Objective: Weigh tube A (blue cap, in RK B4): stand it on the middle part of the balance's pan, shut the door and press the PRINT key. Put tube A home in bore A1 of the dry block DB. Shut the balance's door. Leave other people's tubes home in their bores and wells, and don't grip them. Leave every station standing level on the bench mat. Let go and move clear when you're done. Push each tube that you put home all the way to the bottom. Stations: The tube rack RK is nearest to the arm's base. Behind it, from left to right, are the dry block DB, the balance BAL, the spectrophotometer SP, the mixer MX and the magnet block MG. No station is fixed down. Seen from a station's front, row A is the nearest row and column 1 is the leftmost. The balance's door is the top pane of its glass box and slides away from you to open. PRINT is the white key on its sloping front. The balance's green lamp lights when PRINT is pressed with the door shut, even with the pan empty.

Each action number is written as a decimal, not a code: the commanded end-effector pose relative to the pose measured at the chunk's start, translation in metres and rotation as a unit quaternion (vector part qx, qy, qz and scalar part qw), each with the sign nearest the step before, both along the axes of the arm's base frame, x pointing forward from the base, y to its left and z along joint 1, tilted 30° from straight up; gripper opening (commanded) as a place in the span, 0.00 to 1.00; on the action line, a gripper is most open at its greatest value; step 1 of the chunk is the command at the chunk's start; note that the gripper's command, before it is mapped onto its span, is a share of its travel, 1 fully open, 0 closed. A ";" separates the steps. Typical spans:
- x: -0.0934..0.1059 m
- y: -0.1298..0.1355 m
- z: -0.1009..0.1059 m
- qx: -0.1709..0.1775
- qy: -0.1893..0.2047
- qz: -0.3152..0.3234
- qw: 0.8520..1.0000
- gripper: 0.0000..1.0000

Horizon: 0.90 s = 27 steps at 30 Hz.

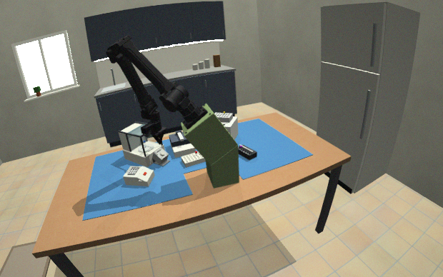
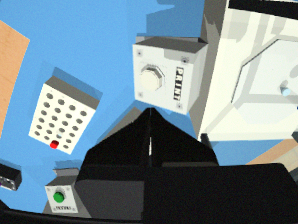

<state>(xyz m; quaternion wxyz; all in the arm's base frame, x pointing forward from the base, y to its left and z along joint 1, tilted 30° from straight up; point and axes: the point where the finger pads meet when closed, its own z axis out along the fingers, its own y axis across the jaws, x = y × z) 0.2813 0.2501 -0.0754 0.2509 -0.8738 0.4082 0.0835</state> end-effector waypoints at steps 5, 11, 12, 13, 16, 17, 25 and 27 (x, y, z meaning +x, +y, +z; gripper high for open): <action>0.000 0.011 -0.014 0.000 0.001 0.000 1.000 0.00; 0.000 0.014 -0.020 0.000 0.002 0.000 1.000 0.00; 0.000 0.015 -0.022 0.000 0.002 0.000 1.000 0.00; 0.000 0.016 -0.023 -0.001 0.002 0.000 1.000 0.00; 0.000 0.018 -0.028 -0.001 0.002 0.000 1.000 0.00; 0.000 0.019 -0.029 -0.001 0.002 0.000 1.000 0.00; 0.001 0.024 -0.038 -0.001 0.002 0.000 1.000 0.00; 0.001 0.026 -0.041 -0.001 0.002 0.000 1.000 0.00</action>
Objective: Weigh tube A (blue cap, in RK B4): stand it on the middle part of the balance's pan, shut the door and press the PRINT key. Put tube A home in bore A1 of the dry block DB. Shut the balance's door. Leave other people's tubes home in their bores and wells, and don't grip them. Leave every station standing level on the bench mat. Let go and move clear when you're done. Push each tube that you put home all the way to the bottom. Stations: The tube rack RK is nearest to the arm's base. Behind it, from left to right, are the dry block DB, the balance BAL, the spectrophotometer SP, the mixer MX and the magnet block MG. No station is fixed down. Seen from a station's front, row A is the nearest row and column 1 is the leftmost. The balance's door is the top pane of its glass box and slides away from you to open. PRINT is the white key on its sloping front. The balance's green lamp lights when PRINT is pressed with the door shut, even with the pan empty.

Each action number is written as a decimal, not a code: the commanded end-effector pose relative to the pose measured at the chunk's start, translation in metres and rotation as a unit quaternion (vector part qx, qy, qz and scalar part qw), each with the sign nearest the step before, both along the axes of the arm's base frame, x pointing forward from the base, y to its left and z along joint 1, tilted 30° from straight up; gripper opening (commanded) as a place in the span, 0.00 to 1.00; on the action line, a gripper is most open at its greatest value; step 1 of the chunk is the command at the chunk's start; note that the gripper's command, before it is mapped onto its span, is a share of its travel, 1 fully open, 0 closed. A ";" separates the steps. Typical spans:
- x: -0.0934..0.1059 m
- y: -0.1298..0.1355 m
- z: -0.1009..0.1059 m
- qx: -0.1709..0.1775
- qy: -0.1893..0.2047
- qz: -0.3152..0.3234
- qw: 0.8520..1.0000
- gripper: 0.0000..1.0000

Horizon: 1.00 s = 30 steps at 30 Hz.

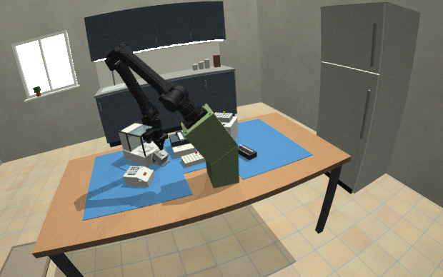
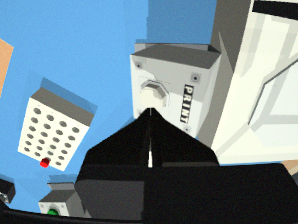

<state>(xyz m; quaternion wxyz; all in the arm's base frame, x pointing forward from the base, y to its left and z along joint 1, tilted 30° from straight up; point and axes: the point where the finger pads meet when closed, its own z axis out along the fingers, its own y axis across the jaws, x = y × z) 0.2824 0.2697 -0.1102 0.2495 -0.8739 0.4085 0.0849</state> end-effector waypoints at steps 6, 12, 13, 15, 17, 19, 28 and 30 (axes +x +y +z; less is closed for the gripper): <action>0.001 0.001 -0.003 0.000 -0.001 -0.002 1.000 0.00; 0.000 0.008 -0.010 0.000 0.000 0.001 1.000 0.00; 0.000 0.008 -0.010 0.000 0.000 0.001 1.000 0.00; 0.000 0.008 -0.010 0.000 0.000 0.001 1.000 0.00; -0.002 0.007 -0.012 -0.001 0.001 0.001 1.000 0.00; 0.000 0.010 -0.013 0.000 0.001 0.001 1.000 0.00; 0.000 0.013 -0.018 0.000 0.000 0.001 1.000 0.00; 0.000 0.013 -0.019 0.000 0.000 0.001 1.000 0.00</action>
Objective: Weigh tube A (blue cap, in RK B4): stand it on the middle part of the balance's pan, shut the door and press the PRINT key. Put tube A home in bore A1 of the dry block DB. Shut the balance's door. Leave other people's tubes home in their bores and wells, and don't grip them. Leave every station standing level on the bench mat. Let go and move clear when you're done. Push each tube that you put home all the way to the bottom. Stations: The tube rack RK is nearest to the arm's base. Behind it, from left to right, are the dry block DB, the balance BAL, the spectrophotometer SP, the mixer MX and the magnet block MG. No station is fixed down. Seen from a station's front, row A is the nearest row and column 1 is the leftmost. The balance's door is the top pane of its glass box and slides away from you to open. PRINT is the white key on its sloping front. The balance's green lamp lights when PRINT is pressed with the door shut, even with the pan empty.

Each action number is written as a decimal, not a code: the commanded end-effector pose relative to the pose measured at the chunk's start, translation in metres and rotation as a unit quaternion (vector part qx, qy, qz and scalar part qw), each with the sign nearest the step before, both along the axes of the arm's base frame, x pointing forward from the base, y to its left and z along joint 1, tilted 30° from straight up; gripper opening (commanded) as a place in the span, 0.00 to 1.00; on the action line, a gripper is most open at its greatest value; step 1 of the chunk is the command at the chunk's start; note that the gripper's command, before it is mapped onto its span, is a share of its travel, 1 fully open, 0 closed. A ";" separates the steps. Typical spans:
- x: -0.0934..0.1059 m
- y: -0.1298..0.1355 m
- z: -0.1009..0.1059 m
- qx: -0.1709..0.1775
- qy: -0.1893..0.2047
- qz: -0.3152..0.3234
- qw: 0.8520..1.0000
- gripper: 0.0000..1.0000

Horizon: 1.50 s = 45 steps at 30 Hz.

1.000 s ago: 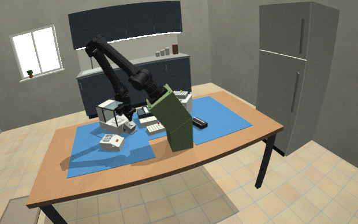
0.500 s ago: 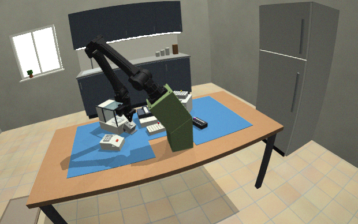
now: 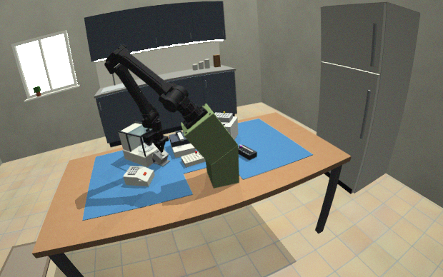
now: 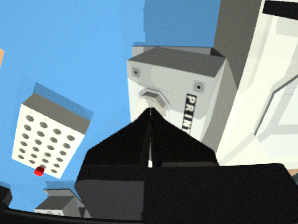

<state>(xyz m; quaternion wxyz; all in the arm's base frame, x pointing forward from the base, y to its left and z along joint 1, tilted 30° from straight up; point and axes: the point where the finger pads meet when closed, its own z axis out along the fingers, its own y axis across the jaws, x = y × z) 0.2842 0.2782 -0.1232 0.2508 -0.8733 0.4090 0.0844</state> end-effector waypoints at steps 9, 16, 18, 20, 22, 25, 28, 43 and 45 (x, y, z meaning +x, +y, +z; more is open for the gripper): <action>-0.002 0.007 -0.010 -0.001 0.001 0.002 1.000 0.00; -0.002 0.010 -0.014 -0.001 0.001 0.001 1.000 0.00; -0.002 0.010 -0.015 -0.001 0.001 0.001 1.000 0.00; -0.002 0.010 -0.015 -0.001 0.000 0.003 1.000 0.00; -0.001 0.011 -0.017 -0.001 0.001 0.001 1.000 0.00; -0.001 0.012 -0.018 -0.001 0.001 0.001 1.000 0.00; -0.001 0.013 -0.020 -0.001 0.001 0.001 1.000 0.00; -0.001 0.014 -0.022 -0.001 0.001 0.003 1.000 0.00; -0.001 0.014 -0.022 -0.001 0.001 0.003 1.000 0.00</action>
